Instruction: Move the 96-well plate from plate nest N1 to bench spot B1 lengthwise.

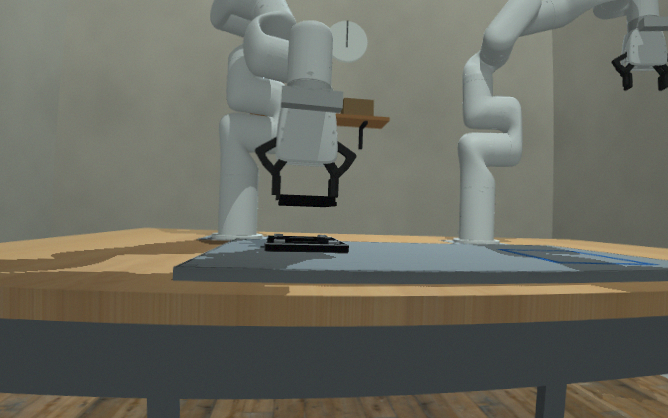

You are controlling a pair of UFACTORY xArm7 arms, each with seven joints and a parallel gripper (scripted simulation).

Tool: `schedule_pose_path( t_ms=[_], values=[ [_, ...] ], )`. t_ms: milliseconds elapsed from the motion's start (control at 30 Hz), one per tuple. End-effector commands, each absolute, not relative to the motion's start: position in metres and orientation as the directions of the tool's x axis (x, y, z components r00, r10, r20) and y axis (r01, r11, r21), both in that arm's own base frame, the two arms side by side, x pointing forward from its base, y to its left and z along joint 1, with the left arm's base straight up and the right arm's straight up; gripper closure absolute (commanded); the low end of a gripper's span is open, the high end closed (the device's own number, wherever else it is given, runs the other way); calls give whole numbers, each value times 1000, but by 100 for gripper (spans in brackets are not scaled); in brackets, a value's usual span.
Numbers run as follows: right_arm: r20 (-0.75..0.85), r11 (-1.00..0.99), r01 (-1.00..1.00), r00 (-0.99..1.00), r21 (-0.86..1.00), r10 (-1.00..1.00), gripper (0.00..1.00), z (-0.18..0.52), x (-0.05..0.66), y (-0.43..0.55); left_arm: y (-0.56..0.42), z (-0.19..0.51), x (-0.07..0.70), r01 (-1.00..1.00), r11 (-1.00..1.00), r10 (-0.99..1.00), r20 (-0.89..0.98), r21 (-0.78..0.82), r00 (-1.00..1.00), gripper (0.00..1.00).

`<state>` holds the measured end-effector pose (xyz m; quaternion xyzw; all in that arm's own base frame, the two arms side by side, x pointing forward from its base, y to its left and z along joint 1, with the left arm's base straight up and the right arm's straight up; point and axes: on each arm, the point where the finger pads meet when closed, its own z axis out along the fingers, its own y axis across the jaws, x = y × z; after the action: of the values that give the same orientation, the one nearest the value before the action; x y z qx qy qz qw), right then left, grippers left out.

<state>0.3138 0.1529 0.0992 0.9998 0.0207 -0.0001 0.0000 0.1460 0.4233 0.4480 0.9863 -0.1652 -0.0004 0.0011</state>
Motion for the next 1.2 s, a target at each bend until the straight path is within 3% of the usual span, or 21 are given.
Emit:
schedule_pose_path(
  t_ms=[0,900,1167],
  values=[
    [3,-999,41,999,-1,41,100,110,315,153,424,449,146,-326,-945,-326,0,-1,945,0],
    [3,-999,41,999,-1,41,100,125,315,153,424,449,146,-326,-945,-326,0,-1,945,0],
    [3,-987,-159,987,-2,-159,100,124,320,179,424,449,146,-326,-945,-326,0,-1,945,0]
  ],
)
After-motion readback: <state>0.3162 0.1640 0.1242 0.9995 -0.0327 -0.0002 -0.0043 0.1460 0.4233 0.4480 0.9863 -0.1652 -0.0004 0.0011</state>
